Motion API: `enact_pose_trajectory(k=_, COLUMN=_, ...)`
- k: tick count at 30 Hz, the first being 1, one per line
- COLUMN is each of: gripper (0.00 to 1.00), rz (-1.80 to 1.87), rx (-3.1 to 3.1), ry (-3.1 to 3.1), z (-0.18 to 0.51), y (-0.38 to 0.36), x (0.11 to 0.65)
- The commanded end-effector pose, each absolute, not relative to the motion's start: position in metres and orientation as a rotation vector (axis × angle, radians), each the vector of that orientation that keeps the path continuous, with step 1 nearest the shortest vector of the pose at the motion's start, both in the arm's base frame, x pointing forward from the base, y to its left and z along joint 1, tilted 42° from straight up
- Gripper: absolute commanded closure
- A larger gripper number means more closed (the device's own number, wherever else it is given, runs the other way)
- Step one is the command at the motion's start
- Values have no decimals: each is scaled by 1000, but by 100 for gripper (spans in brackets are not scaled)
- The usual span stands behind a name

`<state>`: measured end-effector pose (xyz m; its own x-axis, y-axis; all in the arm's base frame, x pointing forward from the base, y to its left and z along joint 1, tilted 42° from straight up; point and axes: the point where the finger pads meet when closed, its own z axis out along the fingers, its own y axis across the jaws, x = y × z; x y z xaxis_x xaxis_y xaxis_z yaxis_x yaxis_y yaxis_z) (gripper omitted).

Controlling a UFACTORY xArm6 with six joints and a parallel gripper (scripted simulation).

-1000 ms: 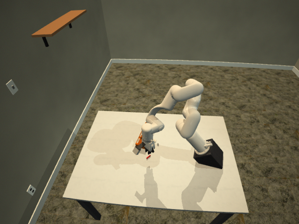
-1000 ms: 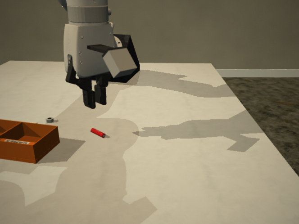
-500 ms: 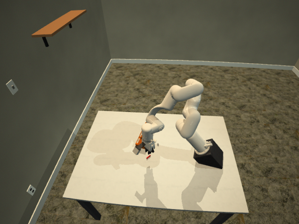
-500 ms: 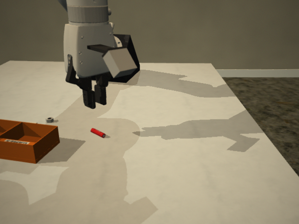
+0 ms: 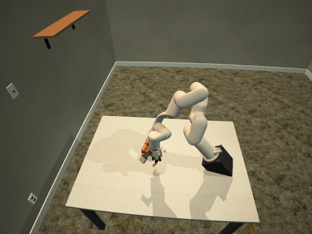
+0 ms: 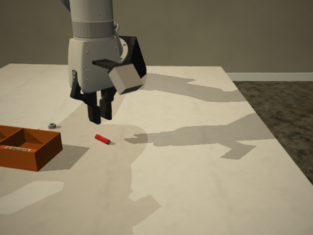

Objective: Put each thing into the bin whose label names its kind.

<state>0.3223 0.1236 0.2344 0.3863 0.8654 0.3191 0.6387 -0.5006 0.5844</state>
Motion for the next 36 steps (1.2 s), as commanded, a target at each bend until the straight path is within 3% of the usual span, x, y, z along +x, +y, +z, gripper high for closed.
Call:
enact_pose_trajectory(k=1, gripper=77, rz=862, rx=2281, ry=1303, z=226, y=125, x=336)
enact_pose_trajectory(k=36, gripper=77, rz=862, rx=2281, ry=1303, z=203, y=124, x=356)
